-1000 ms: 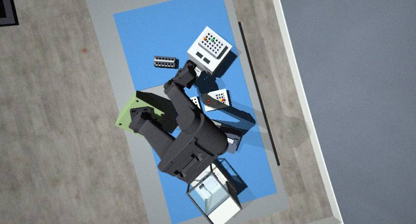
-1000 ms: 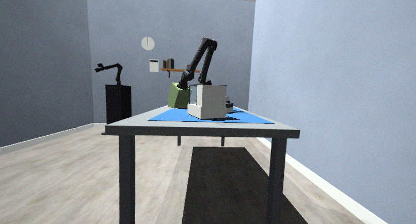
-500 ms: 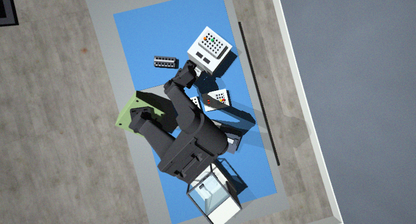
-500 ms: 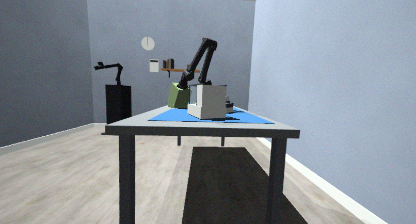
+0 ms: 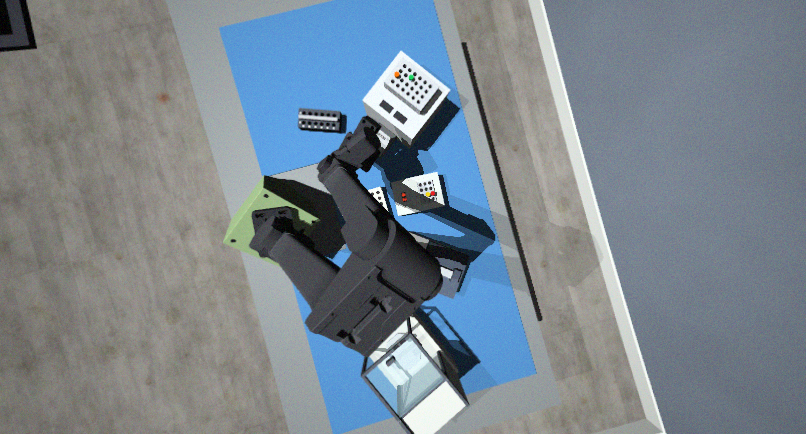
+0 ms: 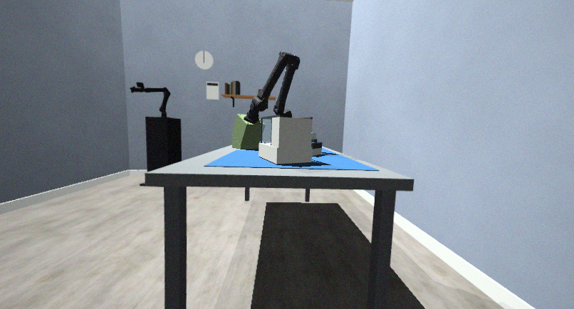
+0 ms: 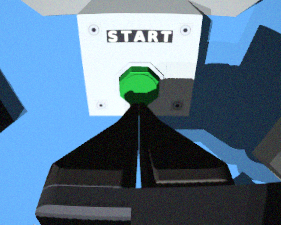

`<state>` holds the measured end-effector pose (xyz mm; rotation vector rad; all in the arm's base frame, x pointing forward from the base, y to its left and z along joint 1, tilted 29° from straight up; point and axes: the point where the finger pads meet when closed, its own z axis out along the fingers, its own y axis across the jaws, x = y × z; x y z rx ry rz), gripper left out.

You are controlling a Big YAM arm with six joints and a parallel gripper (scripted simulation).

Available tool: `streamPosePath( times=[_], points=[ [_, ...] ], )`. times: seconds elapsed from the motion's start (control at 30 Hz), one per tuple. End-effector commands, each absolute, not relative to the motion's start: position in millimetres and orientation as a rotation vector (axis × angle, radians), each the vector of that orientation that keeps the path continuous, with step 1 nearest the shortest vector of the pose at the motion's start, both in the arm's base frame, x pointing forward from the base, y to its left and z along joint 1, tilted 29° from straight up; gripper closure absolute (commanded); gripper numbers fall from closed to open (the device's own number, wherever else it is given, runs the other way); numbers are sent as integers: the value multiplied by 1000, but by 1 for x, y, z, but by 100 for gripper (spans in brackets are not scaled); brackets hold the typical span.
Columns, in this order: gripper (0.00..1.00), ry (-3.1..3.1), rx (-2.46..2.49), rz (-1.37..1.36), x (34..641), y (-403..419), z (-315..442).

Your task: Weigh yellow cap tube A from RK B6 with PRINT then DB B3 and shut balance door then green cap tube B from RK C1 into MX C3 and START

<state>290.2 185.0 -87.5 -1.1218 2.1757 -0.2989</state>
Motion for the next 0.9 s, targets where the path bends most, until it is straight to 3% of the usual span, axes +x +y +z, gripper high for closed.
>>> streamPosePath(
  times=[0.0, 0.87],
  points=[
    [100, 2160, -1117, -293, 294, 189, -84],
    [100, 2159, -1111, -299, 309, 188, -97]
  ],
)
